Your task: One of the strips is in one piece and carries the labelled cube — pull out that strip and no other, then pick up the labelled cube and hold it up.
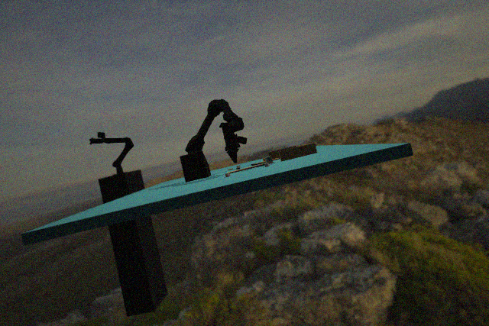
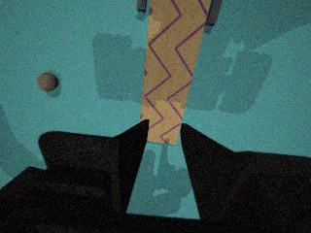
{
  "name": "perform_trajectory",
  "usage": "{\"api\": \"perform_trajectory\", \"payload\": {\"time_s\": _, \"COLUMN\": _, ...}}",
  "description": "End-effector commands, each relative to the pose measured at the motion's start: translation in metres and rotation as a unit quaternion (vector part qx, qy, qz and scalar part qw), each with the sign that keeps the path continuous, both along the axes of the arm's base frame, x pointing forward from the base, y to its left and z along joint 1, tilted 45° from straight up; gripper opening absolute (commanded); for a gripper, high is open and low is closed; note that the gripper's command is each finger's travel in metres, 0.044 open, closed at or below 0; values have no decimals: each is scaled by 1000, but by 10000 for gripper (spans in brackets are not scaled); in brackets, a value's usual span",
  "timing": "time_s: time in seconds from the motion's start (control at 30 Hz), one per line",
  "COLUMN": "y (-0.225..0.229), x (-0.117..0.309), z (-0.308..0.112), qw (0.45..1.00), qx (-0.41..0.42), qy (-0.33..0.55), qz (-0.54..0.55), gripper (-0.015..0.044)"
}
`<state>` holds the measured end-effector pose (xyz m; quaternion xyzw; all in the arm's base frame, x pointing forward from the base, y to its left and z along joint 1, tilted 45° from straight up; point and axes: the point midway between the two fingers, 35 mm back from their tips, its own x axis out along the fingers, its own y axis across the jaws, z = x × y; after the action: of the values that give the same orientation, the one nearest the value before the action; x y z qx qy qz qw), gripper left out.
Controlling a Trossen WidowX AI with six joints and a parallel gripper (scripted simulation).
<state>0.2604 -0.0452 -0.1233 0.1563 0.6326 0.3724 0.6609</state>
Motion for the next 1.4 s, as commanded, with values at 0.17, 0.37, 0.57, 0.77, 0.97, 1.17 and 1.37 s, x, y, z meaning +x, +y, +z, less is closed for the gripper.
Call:
{"api": "perform_trajectory", "payload": {"time_s": 0.17, "y": 6, "x": 33, "z": 8, "qw": 1000, "qx": 1, "qy": -3, "qz": 1, "gripper": 394}}
{"api": "perform_trajectory", "payload": {"time_s": 0.37, "y": 8, "x": 51, "z": 12, "qw": 1000, "qx": 1, "qy": -4, "qz": 1, "gripper": 440}}
{"api": "perform_trajectory", "payload": {"time_s": 0.57, "y": 11, "x": 70, "z": 17, "qw": 1000, "qx": 1, "qy": -4, "qz": 1, "gripper": 440}}
{"api": "perform_trajectory", "payload": {"time_s": 0.77, "y": 14, "x": 89, "z": 22, "qw": 1000, "qx": 1, "qy": -5, "qz": 1, "gripper": 440}}
{"api": "perform_trajectory", "payload": {"time_s": 0.97, "y": 17, "x": 108, "z": 26, "qw": 1000, "qx": 2, "qy": -5, "qz": 1, "gripper": 440}}
{"api": "perform_trajectory", "payload": {"time_s": 1.17, "y": 20, "x": 127, "z": 31, "qw": 1000, "qx": 2, "qy": -6, "qz": 1, "gripper": 440}}
{"api": "perform_trajectory", "payload": {"time_s": 1.37, "y": 24, "x": 147, "z": 36, "qw": 1000, "qx": 2, "qy": -6, "qz": 1, "gripper": 440}}
